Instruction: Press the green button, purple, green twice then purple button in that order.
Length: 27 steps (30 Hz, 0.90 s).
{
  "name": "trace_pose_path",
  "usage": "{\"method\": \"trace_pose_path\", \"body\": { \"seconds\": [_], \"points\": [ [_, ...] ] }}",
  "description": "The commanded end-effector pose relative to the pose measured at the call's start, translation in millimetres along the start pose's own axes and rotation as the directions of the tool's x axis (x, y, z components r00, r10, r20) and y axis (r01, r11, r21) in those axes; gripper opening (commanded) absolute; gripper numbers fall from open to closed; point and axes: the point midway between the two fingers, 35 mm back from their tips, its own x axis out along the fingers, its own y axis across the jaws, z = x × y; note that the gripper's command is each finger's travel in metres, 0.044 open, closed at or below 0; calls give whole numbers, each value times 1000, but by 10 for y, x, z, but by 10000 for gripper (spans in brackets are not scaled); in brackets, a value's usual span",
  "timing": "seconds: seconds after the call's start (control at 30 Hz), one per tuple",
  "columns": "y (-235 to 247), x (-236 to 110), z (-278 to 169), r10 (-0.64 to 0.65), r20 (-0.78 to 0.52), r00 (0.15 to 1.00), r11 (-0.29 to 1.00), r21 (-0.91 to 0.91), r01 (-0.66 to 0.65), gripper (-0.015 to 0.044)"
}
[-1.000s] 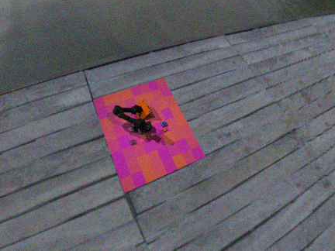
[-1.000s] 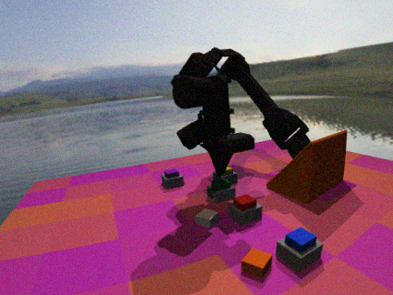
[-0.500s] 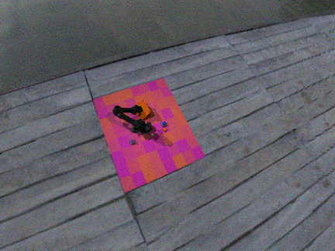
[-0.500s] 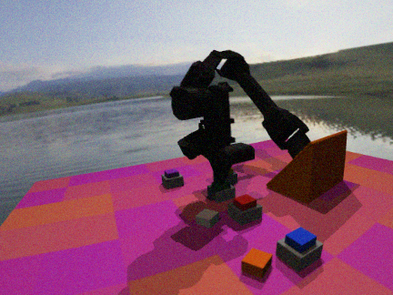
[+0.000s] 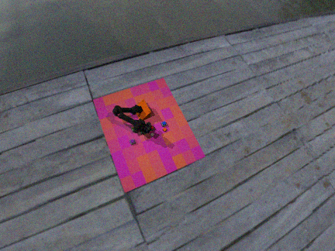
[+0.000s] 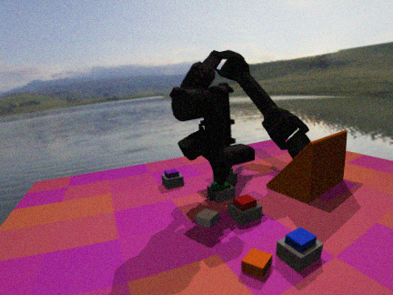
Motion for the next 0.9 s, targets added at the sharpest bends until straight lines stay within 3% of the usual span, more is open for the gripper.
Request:
{"method": "trace_pose_path", "body": {
  "seconds": [0.0,0.17,0.33,0.53,0.73,0.87],
  "points": [
    [-9,8,-8,-6,-1,1000,1000,-7,6,20],
    [-3,-292,-5,-4,-2,1000,1000,-7,4,20],
    [-3,-337,-5,-5,-2,1000,1000,-8,5,20],
    [4,-913,-5,-3,-3,1000,1000,-9,3,20],
    [-14,-936,13,-2,-3,1000,1000,-9,2,20],
    [-443,-969,373,17,-2,1000,1000,-12,-17,20]
  ]
}}
